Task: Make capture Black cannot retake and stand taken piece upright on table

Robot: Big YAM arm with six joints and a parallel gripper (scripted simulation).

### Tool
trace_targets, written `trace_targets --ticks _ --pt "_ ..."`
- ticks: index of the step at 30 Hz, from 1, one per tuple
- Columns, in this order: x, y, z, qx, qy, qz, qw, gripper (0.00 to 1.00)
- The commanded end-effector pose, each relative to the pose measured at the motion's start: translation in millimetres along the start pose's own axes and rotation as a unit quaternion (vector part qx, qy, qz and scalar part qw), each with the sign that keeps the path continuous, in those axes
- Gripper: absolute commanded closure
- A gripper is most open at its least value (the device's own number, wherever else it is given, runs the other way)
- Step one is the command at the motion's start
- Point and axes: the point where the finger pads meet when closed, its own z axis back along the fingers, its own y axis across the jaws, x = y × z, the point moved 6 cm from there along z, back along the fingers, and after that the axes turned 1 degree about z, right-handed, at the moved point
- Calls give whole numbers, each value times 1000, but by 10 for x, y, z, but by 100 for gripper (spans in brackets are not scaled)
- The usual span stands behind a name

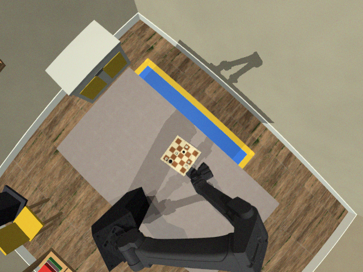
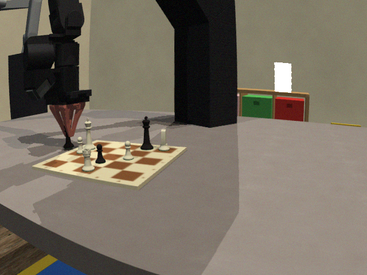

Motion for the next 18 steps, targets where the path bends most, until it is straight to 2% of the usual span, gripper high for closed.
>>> trace_targets --ticks 1,18 --pt "-65 -49 -31 -3 0 1 1000 100" --pt "-79 -38 -30 -2 1 4 1000 100"
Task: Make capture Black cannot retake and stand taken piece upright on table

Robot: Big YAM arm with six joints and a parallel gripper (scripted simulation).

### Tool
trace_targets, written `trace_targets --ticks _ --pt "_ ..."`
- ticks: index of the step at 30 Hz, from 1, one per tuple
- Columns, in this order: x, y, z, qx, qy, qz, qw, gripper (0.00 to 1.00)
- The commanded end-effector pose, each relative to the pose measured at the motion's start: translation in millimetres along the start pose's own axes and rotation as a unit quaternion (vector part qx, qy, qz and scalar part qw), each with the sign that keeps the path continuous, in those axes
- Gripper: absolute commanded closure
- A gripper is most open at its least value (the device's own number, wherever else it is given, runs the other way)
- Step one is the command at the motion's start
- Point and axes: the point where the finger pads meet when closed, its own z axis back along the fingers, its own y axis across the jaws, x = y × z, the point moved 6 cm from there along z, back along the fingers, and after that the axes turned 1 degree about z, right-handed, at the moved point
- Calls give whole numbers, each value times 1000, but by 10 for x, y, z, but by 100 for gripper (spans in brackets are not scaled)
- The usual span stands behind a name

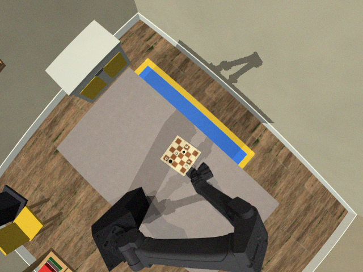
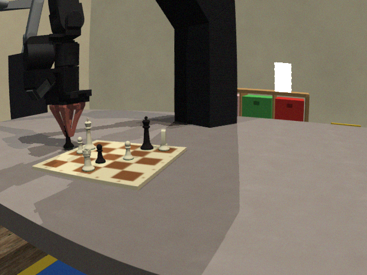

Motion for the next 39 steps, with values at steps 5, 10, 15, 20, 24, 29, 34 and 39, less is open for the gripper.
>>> trace_targets --ticks 5,10,15,20,24,29,34,39 --pt "-86 -22 -28 -2 2 6 1000 100" --pt "-87 -19 -27 -1 2 6 1000 100" --pt "-87 -19 -27 -1 2 6 1000 100" --pt "-87 -19 -27 -1 2 6 1000 100" --pt "-87 -19 -27 -1 2 6 1000 100" --pt "-88 -17 -27 -1 2 6 1000 100" --pt "-91 -10 -26 -1 2 7 1000 100" --pt "-99 9 -24 0 3 8 1000 100"
